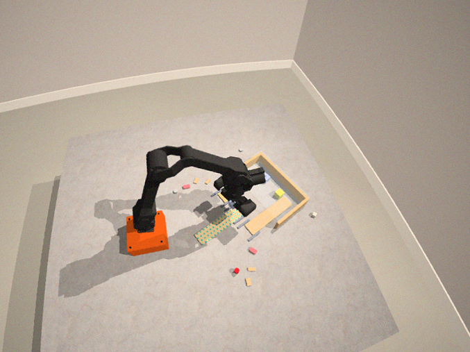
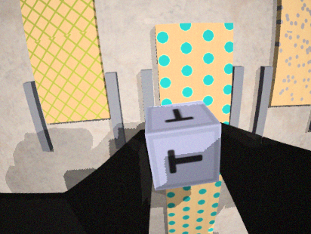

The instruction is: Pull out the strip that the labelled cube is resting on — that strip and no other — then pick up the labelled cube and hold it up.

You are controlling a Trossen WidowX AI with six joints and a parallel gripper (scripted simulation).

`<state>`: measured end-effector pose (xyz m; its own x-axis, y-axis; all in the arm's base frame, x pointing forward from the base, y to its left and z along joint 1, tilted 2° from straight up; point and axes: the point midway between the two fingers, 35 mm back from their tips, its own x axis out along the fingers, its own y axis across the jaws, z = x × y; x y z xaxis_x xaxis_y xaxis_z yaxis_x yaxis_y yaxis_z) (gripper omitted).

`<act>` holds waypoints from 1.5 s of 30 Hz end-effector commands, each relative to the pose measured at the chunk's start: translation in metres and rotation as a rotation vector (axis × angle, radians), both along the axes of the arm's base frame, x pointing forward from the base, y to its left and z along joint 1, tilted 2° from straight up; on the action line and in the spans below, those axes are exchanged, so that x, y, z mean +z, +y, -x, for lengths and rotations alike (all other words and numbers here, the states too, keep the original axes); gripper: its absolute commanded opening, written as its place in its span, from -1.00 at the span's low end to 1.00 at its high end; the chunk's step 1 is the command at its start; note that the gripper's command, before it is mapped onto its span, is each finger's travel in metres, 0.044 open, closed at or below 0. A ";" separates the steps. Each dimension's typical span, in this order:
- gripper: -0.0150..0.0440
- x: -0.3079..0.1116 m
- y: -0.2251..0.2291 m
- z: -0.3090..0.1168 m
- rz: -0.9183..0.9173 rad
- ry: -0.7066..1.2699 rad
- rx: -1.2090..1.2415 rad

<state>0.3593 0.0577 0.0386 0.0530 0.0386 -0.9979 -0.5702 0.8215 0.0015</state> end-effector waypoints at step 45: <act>-0.49 0.036 -0.012 0.061 0.005 0.010 -0.003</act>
<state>0.2982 0.0468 0.0745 0.0429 0.0368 -0.9984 -0.5651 0.8250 0.0061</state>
